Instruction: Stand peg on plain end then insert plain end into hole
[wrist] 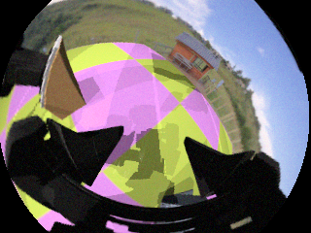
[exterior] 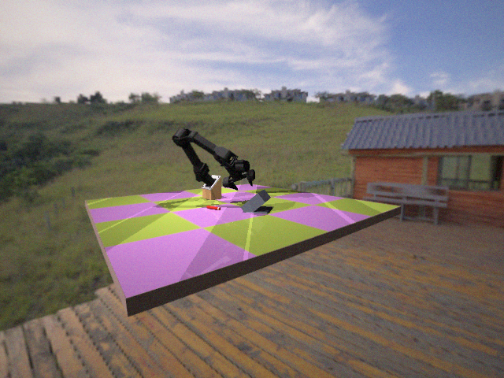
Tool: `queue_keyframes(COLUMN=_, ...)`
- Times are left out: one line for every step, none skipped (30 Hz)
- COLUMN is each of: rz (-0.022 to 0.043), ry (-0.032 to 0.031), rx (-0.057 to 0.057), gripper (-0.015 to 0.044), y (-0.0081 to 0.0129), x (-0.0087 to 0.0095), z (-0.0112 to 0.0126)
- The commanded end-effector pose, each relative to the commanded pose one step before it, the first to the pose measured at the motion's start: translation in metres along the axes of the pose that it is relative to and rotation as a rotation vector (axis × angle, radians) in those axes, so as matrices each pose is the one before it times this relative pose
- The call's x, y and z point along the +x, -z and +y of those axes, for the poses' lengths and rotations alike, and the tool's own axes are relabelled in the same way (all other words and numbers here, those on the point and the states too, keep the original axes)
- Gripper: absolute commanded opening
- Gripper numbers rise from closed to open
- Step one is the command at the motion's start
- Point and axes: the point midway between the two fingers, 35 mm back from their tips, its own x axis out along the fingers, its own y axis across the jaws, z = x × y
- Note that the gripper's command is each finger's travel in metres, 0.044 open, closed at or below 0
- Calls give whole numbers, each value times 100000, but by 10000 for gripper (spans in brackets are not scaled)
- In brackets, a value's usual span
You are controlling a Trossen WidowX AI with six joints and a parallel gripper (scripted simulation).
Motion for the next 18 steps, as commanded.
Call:
queue_keyframes(rz=6555, ry=-171, rx=14554, gripper=440, y=1445, x=-1118, z=-161)
queue_keyframes(rz=1305, ry=-106, rx=3152, gripper=440, y=290, x=-188, z=-29)
queue_keyframes(rz=1307, ry=-72, rx=3155, gripper=440, y=292, x=-188, z=-35)
queue_keyframes(rz=1309, ry=-38, rx=3158, gripper=440, y=293, x=-187, z=-41)
queue_keyframes(rz=1309, ry=-5, rx=3161, gripper=440, y=294, x=-187, z=-48)
queue_keyframes(rz=1309, ry=29, rx=3163, gripper=440, y=295, x=-186, z=-54)
queue_keyframes(rz=1308, ry=63, rx=3166, gripper=440, y=296, x=-186, z=-60)
queue_keyframes(rz=1306, ry=96, rx=3169, gripper=440, y=297, x=-185, z=-67)
queue_keyframes(rz=1303, ry=130, rx=3172, gripper=440, y=298, x=-185, z=-73)
queue_keyframes(rz=1299, ry=163, rx=3174, gripper=440, y=299, x=-184, z=-80)
queue_keyframes(rz=1295, ry=196, rx=3177, gripper=440, y=299, x=-183, z=-87)
queue_keyframes(rz=1289, ry=229, rx=3179, gripper=440, y=300, x=-183, z=-93)
queue_keyframes(rz=1283, ry=262, rx=3182, gripper=440, y=300, x=-182, z=-100)
queue_keyframes(rz=1276, ry=295, rx=3184, gripper=440, y=300, x=-181, z=-107)
queue_keyframes(rz=1268, ry=327, rx=3187, gripper=440, y=300, x=-180, z=-114)
queue_keyframes(rz=1259, ry=359, rx=3189, gripper=440, y=299, x=-179, z=-121)
queue_keyframes(rz=1250, ry=391, rx=3191, gripper=440, y=299, x=-178, z=-129)
queue_keyframes(rz=1240, ry=423, rx=3193, gripper=440, y=298, x=-177, z=-136)
